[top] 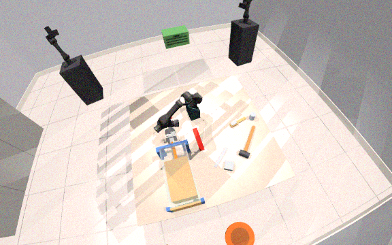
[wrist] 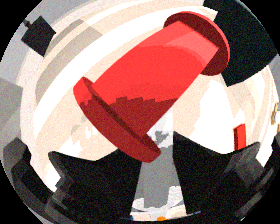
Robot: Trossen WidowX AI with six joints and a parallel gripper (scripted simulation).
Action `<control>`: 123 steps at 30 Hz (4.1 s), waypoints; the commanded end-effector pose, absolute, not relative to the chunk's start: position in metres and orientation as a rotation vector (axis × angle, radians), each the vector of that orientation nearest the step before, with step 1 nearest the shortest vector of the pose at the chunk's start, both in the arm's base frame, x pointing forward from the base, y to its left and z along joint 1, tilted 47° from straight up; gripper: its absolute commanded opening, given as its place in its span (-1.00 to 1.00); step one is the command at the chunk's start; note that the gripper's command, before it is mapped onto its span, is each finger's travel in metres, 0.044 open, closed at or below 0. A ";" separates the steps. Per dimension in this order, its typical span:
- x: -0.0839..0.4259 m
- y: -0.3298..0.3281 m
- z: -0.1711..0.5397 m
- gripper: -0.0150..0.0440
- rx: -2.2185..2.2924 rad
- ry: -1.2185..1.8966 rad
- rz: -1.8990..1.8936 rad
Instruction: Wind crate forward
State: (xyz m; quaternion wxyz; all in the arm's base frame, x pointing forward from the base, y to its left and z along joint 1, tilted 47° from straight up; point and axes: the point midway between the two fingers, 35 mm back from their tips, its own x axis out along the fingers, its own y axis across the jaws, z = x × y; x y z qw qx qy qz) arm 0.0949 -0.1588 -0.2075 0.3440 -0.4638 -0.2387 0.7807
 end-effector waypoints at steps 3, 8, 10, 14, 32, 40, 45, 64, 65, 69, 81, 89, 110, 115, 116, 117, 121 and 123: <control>0.095 -0.157 -0.210 -0.49 -1.202 -0.615 2.026; 0.095 -0.155 -0.214 -0.49 -1.232 -0.646 2.037; 0.095 -0.155 -0.214 -0.49 -1.233 -0.647 2.037; 0.096 -0.156 -0.213 -0.22 -1.228 -0.639 2.034; 0.097 -0.162 -0.208 1.00 -1.252 -0.628 2.012; 0.089 -0.242 -0.132 1.00 -1.559 -0.449 1.730; 0.086 -0.249 -0.123 1.00 -1.590 -0.426 1.702; 0.085 -0.253 -0.123 -0.25 -1.595 -0.410 1.712; 0.085 -0.253 -0.123 -0.33 -1.595 -0.410 1.712; 0.085 -0.253 -0.123 -0.49 -1.595 -0.410 1.712; 0.085 -0.253 -0.123 -0.49 -1.595 -0.410 1.712; 0.085 -0.253 -0.123 -0.49 -1.595 -0.410 1.712; 0.085 -0.253 -0.123 -0.49 -1.595 -0.410 1.712; 0.083 -0.252 -0.123 -0.31 -1.651 -0.462 1.711; 0.082 -0.251 -0.123 -0.22 -1.722 -0.524 1.711; 0.080 -0.251 -0.124 -0.14 -1.806 -0.601 1.710; 0.072 -0.247 -0.126 0.22 -2.131 -0.922 1.694; 0.068 -0.246 -0.126 0.40 -2.285 -1.095 1.678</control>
